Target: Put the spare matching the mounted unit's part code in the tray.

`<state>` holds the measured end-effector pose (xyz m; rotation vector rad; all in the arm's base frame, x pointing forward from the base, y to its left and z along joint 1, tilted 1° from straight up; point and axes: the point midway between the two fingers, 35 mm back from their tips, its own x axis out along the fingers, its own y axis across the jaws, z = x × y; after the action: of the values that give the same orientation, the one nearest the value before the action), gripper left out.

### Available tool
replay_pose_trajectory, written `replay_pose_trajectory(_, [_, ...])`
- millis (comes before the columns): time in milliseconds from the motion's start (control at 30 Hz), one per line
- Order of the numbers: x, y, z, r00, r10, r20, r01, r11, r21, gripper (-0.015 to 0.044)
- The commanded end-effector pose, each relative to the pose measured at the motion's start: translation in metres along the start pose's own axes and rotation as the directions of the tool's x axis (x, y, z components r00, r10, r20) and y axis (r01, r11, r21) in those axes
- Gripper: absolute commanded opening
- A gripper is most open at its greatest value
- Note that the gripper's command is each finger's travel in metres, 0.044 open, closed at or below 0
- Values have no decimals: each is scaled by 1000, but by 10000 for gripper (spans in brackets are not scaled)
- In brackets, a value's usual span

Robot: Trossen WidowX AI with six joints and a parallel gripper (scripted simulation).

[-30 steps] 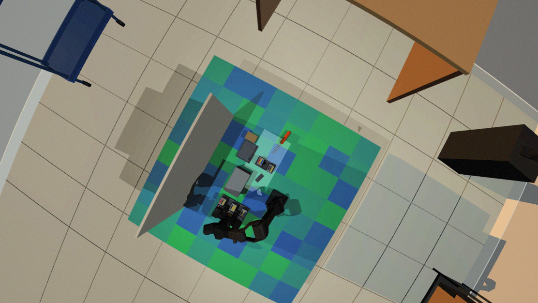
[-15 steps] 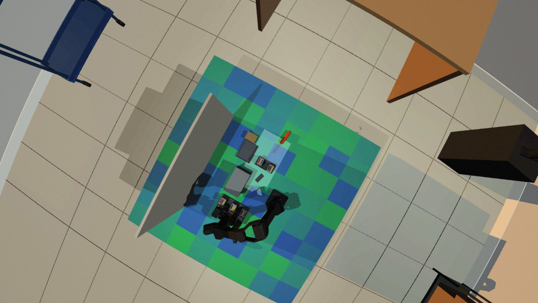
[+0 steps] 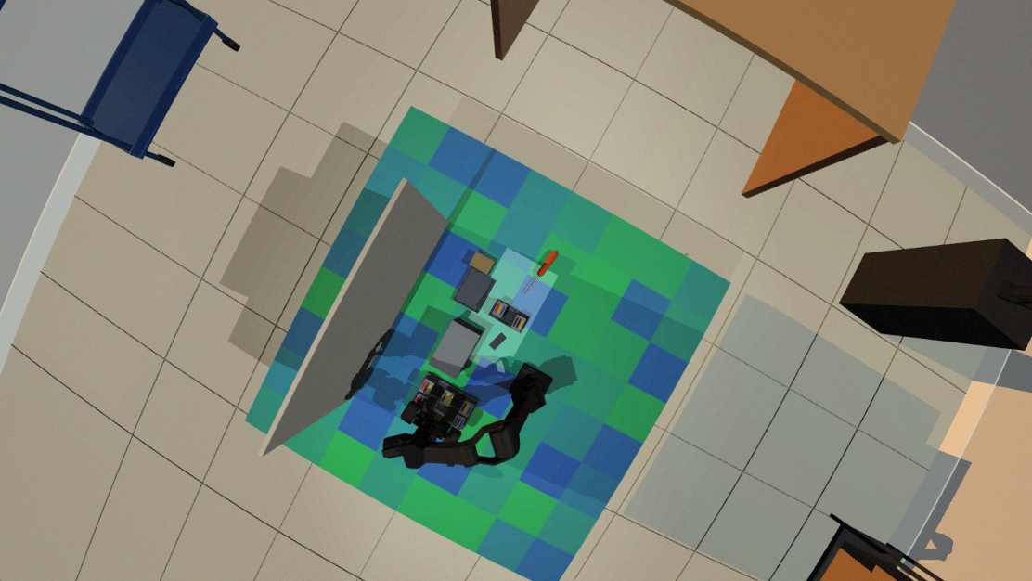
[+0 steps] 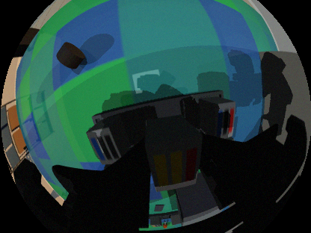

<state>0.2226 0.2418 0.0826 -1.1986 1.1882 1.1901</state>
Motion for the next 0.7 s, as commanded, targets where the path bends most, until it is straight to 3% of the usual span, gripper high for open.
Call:
replay_pose_trajectory(0, [-27, 0, 0, 1000, -11, 13, 11, 1000, -5, 0])
replay_pose_trajectory(267, [-31, 0, 0, 1000, -11, 12, 11, 1000, 1, 0])
replay_pose_trajectory(667, [-86, 3, 1, 1000, -13, 16, 13, 1000, 0, 0])
